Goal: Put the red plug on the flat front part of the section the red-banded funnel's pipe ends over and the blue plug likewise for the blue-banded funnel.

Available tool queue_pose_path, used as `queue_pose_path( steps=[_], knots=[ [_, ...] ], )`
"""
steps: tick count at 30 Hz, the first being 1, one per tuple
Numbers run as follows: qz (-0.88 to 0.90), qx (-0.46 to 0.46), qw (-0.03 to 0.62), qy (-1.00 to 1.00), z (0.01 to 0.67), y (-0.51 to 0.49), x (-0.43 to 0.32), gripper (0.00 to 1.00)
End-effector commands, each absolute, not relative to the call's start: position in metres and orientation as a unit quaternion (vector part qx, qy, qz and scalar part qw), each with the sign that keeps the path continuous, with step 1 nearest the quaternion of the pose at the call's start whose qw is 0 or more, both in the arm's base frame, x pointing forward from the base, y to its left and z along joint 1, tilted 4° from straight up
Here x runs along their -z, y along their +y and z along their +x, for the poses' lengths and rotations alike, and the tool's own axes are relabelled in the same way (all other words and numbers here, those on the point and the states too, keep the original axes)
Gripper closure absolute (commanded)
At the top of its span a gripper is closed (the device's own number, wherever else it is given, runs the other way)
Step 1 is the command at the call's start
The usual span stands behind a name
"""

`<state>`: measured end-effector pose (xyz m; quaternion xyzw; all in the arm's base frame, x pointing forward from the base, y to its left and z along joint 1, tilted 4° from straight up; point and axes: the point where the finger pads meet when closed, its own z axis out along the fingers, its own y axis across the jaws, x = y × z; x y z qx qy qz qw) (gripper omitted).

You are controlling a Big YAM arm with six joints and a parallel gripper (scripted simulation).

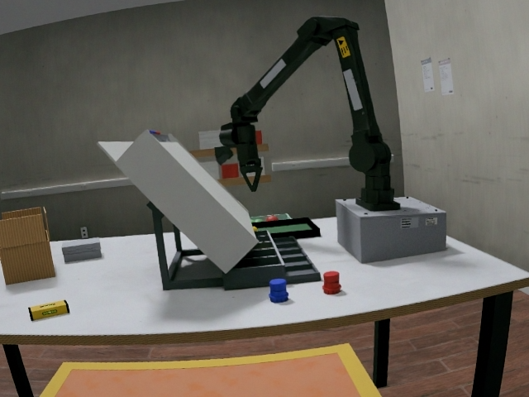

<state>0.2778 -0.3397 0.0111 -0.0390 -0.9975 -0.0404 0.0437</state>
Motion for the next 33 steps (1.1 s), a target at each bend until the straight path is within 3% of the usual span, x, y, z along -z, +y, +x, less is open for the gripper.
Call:
queue_pose_path(
  steps=[1, 33],
  knots=[
    [-0.040, 0.032, 0.035, -0.998, 0.288, -0.358, -0.017, 0.20],
    [-0.036, 0.024, 0.029, -0.999, 0.294, -0.370, -0.020, 0.20]
  ],
)
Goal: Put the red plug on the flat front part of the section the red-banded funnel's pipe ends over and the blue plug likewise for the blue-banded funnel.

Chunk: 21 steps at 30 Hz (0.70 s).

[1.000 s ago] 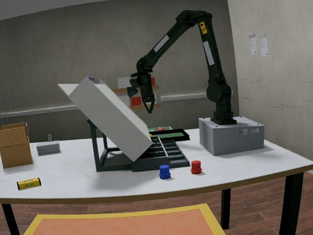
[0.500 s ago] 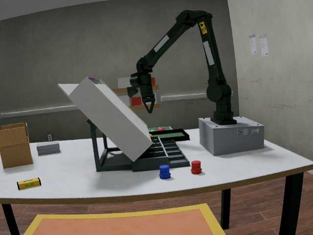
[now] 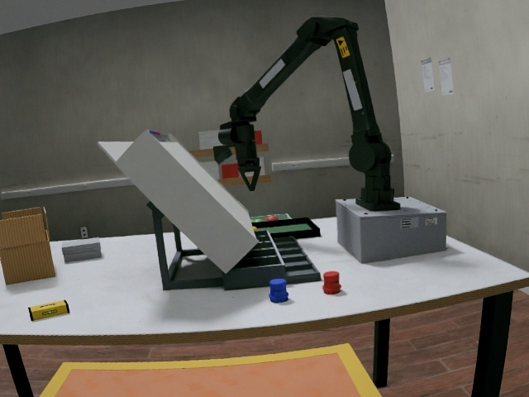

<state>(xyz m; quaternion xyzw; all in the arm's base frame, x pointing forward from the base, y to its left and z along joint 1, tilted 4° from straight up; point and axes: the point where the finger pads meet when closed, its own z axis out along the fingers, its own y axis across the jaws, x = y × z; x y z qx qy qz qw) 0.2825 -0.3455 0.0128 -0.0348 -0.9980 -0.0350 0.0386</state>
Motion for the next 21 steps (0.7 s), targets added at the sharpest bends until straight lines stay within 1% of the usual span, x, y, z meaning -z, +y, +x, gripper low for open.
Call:
queue_pose_path(
  steps=[1, 11, 21],
  knots=[
    [-0.036, 0.025, 0.030, -0.999, 0.295, -0.371, -0.020, 0.20],
    [-0.036, 0.034, 0.037, -0.998, 0.296, -0.376, -0.021, 0.20],
    [-0.035, 0.036, 0.039, -0.998, 0.287, -0.361, 0.058, 0.20]
  ],
)
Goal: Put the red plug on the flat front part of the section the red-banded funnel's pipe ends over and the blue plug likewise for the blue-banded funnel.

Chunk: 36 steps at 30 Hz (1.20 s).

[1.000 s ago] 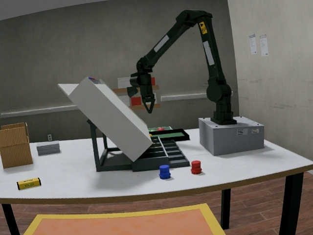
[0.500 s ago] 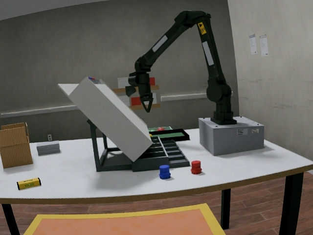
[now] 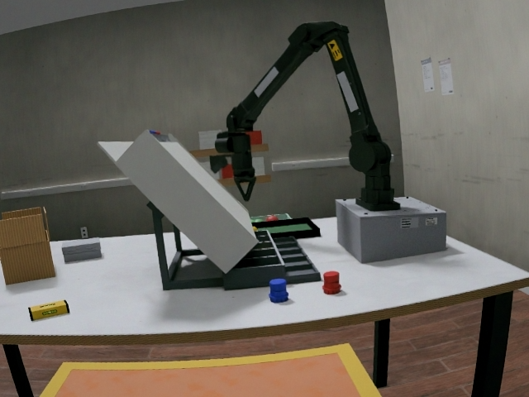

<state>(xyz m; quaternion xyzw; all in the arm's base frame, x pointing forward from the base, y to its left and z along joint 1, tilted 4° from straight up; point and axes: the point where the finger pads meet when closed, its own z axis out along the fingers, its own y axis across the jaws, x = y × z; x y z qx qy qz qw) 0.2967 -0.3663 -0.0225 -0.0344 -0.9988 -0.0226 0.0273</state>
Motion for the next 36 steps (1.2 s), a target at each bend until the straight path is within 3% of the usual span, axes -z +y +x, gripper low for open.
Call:
queue_pose_path(
  steps=[1, 5, 36],
  knots=[
    [-0.034, 0.036, 0.039, -0.998, 0.286, -0.359, 0.066, 0.20],
    [-0.034, 0.037, 0.039, -0.998, 0.282, -0.353, 0.098, 0.20],
    [-0.036, 0.019, 0.026, -0.999, 0.281, -0.352, 0.117, 0.20]
  ],
)
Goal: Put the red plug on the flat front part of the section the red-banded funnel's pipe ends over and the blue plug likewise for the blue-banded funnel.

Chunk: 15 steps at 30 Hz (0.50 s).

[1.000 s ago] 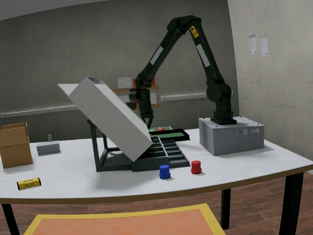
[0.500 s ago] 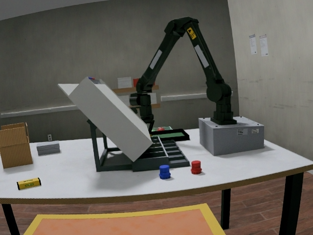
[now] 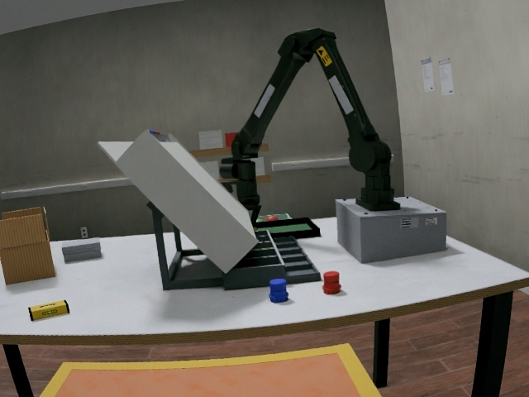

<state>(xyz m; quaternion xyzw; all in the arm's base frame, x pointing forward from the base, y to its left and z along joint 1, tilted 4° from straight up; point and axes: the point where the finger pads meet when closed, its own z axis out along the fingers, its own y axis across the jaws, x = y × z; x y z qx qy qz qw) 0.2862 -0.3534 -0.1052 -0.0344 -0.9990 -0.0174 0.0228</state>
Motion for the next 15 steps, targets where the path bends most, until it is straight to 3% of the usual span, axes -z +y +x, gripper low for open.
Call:
queue_pose_path(
  steps=[1, 15],
  knots=[
    [-0.036, 0.018, 0.026, -0.999, 0.281, -0.352, 0.119, 0.20],
    [-0.035, 0.011, 0.018, -0.999, 0.276, -0.349, 0.130, 0.20]
  ],
)
